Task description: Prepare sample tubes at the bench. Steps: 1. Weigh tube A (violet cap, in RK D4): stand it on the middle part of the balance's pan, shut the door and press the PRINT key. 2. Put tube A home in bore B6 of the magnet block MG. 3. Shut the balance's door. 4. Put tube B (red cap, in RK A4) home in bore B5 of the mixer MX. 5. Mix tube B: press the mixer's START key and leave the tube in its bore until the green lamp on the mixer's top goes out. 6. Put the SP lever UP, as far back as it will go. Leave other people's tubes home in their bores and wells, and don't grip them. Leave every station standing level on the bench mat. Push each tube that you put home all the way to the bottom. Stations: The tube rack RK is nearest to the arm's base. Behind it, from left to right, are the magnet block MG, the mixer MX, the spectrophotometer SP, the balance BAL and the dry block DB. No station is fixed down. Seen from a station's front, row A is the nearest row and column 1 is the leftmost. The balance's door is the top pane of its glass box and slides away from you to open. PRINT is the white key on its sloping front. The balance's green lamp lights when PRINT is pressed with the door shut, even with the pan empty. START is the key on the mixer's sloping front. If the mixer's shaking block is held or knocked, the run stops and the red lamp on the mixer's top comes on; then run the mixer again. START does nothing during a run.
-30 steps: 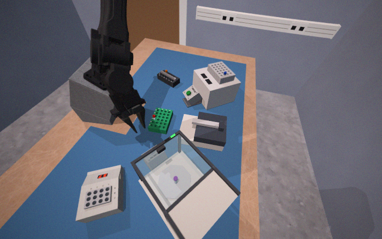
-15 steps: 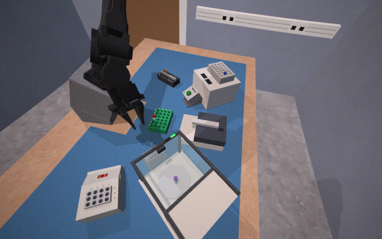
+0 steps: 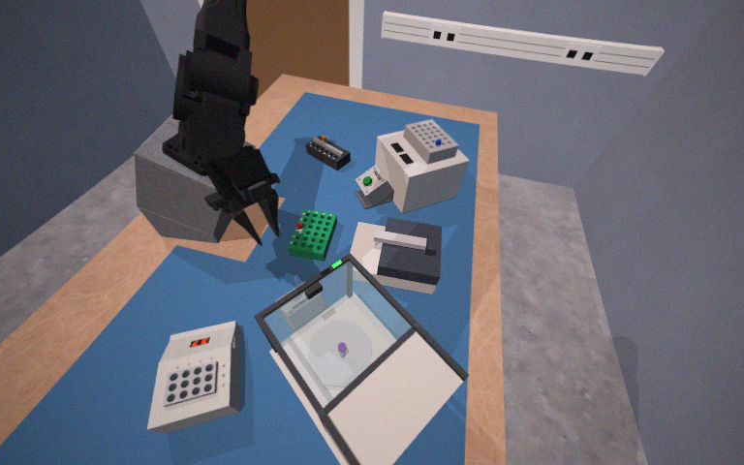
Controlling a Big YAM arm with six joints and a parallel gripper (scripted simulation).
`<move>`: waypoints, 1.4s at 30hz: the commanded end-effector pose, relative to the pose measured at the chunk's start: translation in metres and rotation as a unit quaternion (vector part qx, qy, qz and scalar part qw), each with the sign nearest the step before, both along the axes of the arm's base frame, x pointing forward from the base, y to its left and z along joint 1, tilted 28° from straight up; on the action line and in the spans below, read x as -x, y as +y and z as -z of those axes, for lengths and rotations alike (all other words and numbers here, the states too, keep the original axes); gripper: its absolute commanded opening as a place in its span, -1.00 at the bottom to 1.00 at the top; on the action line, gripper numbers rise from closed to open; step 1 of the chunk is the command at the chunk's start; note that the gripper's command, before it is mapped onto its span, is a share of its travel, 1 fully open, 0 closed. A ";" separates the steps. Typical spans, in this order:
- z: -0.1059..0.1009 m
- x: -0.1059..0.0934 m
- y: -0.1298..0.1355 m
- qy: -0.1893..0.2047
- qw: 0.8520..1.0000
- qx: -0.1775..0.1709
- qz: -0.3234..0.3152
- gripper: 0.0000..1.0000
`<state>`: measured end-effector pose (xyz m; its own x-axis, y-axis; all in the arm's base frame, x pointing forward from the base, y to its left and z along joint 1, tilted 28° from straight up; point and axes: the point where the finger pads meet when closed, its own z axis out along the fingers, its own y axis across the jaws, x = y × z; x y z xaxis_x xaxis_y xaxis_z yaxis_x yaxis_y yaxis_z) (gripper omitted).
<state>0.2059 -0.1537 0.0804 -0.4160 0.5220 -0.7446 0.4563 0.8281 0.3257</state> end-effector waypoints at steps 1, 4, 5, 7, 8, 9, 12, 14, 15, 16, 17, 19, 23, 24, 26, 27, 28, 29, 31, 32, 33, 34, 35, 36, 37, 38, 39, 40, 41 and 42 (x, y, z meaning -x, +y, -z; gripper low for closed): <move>-0.035 0.000 -0.015 -0.009 0.999 0.030 -0.002 -0.40; -0.040 0.002 -0.015 -0.009 0.999 0.031 -0.002 -0.40; -0.042 0.003 -0.015 -0.009 0.999 0.031 -0.002 -0.40; -0.045 0.005 -0.015 -0.009 0.999 0.031 -0.002 -0.40; -0.047 0.006 -0.015 -0.009 0.999 0.031 -0.002 -0.40; -0.048 0.007 -0.015 -0.009 0.999 0.032 -0.002 -0.40; -0.050 0.007 -0.016 -0.008 0.999 0.032 -0.002 -0.40; -0.053 0.009 -0.016 -0.008 0.999 0.032 -0.002 -0.40; -0.054 0.010 -0.016 -0.008 0.999 0.032 -0.002 -0.40; -0.056 0.011 -0.016 -0.008 0.999 0.032 -0.002 -0.40; -0.058 0.012 -0.016 -0.008 0.999 0.033 -0.002 -0.40; -0.061 0.013 -0.016 -0.008 0.999 0.033 -0.002 -0.40; -0.067 0.017 -0.016 -0.007 0.999 0.033 -0.002 -0.40; -0.068 0.018 -0.016 -0.007 0.999 0.033 -0.002 -0.40; -0.071 0.019 -0.017 -0.007 0.999 0.034 -0.002 -0.40; -0.071 0.019 -0.017 -0.007 0.999 0.034 -0.002 -0.40; -0.071 0.019 -0.017 -0.007 0.999 0.034 -0.002 -0.40; -0.073 0.020 -0.017 -0.007 0.999 0.034 -0.002 -0.40; -0.076 0.022 -0.017 -0.007 0.999 0.034 -0.002 -0.40; -0.077 0.023 -0.017 -0.006 0.999 0.034 -0.002 -0.40; -0.079 0.024 -0.017 -0.006 0.999 0.034 -0.002 -0.40; -0.080 0.024 -0.017 -0.006 0.999 0.034 -0.002 -0.40; -0.082 0.025 -0.017 -0.006 0.999 0.034 -0.002 -0.40; -0.083 0.026 -0.017 -0.006 0.999 0.034 -0.002 -0.40; -0.084 0.027 -0.017 -0.005 0.999 0.033 -0.002 -0.40; -0.085 0.028 -0.017 -0.005 0.999 0.033 -0.002 -0.40; -0.087 0.029 -0.017 -0.005 0.999 0.033 -0.002 -0.40; -0.089 0.029 -0.017 -0.005 0.999 0.033 -0.002 -0.40; -0.090 0.030 -0.018 -0.005 0.999 0.034 -0.002 -0.40; -0.091 0.031 -0.018 -0.004 0.999 0.033 -0.002 -0.40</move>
<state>0.1778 -0.1600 0.1357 -0.4151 0.5288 -0.7403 0.4608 0.8239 0.3301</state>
